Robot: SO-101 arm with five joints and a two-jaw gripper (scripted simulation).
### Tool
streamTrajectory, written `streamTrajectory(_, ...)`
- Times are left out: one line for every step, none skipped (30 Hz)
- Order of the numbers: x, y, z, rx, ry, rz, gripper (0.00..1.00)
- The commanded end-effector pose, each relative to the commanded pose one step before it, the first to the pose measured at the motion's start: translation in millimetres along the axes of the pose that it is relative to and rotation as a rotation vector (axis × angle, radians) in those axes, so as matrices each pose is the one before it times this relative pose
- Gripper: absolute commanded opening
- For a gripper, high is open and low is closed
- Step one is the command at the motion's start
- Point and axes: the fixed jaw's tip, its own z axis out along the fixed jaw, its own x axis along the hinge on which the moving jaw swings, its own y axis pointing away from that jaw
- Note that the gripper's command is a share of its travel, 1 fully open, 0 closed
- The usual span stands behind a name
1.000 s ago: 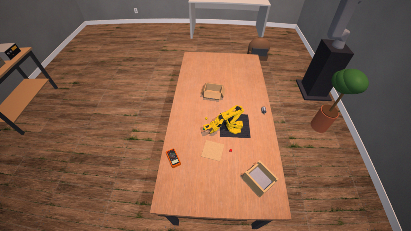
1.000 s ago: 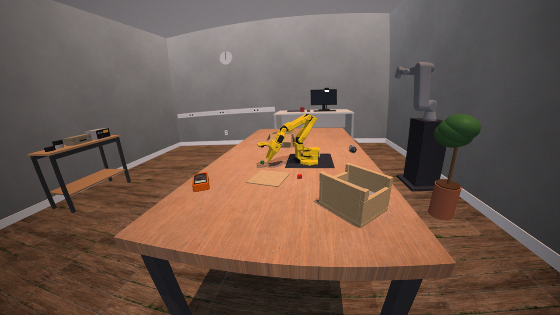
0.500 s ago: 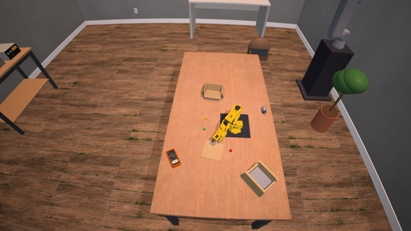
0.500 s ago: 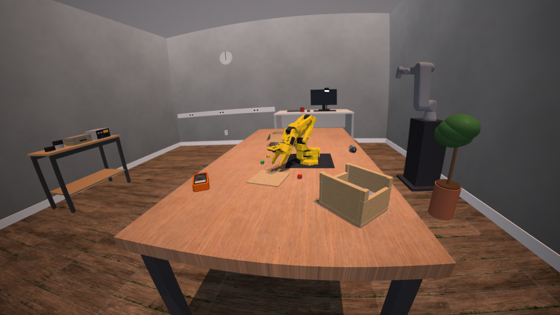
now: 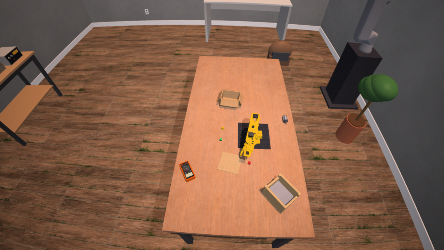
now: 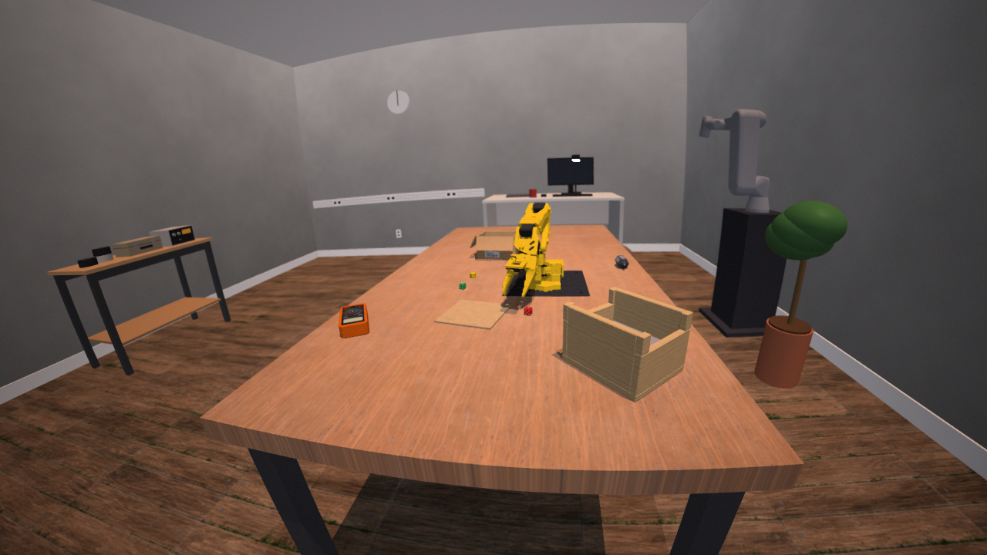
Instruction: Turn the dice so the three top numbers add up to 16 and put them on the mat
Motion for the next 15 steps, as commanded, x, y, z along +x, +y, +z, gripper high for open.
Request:
streamTrajectory(5.81,13.19,-0.129,-0.03777,0.01816,-0.05008,0.25)
streamTrajectory(0.14,2.14,-0.099,-0.00592,-0.00017,-0.01062,0.25)
streamTrajectory(0.11,1.78,-0.078,-0.00496,-0.00015,-0.00885,0.25)
streamTrajectory(0.09,1.44,-0.067,-0.00397,-0.00012,-0.00718,0.25)
streamTrajectory(0.07,1.13,-0.047,-0.00311,-0.00007,-0.00559,0.25)
streamTrajectory(0.05,0.84,-0.039,-0.00234,-0.00008,-0.00414,0.25)
streamTrajectory(0.04,0.58,-0.025,-0.0016,-0.00005,-0.00288,0.25)
streamTrajectory(0.02,0.37,-0.014,-0.00102,-0.00002,-0.00183,0.25)
streamTrajectory(0.01,0.19,-0.006,-0.00052,-0.00003,-0.00095,0.25)
streamTrajectory(0.0,0.07,-0.005,-0.00022,0.0,-0.00038,0.25)
streamTrajectory(0.0,0.01,0.001,-0.00003,0.0,-0.00003,0.25)
streamTrajectory(0.0,0.0,0.0,0.0,0.0,0.0,0.25)
streamTrajectory(0.0,0.0,0.0,0.0,0.0,0.0,0.25)
streamTrajectory(0.14,0.16,0.036,-0.00045,0.00063,0.0004,0.25)
streamTrajectory(0.0,0.0,0.0,0.0,0.0,0.0,0.25)
